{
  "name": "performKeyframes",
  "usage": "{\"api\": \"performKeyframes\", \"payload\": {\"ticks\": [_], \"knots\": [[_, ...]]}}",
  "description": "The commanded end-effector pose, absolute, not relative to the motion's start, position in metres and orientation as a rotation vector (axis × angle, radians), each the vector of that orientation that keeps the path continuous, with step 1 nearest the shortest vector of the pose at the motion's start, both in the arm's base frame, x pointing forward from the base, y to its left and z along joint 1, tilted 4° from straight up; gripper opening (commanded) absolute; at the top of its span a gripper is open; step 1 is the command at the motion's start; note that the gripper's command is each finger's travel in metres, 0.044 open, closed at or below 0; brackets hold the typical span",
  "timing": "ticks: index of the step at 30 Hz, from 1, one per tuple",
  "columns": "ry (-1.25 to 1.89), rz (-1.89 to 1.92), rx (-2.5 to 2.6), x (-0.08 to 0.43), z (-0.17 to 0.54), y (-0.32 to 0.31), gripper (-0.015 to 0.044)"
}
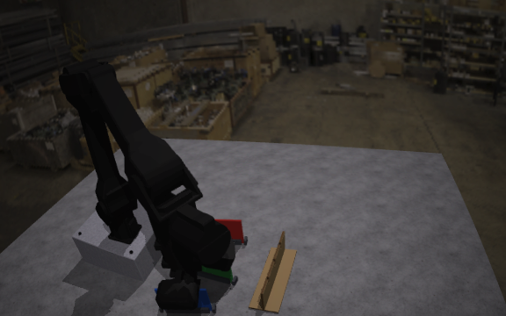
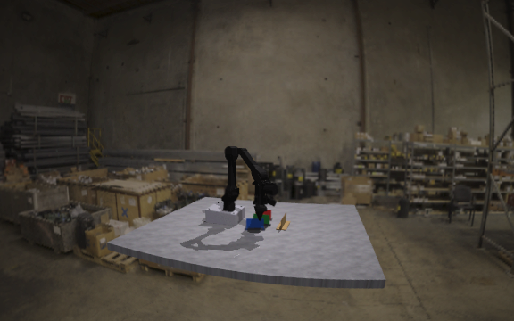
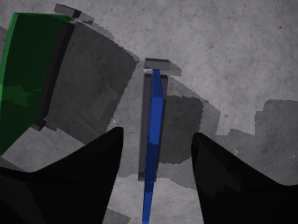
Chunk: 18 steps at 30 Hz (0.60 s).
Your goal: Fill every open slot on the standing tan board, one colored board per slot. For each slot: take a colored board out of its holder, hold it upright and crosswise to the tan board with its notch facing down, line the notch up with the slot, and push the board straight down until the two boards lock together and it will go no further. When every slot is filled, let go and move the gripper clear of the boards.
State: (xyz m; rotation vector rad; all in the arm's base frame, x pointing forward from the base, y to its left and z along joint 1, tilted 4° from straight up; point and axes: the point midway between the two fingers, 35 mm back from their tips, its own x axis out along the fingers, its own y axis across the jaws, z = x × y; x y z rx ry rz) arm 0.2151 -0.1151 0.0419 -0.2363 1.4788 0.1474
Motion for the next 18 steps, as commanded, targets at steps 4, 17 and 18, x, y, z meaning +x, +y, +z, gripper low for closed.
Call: {"api": "performKeyframes", "payload": {"ticks": [4, 17, 18], "knots": [[1.48, 0.15, -0.229, 0.216, 0.03, -0.114, 0.0185], [1.48, 0.15, -0.229, 0.217, 0.012, -0.115, 0.0185], [1.48, 0.15, -0.229, 0.217, 0.01, -0.115, 0.0185]]}}
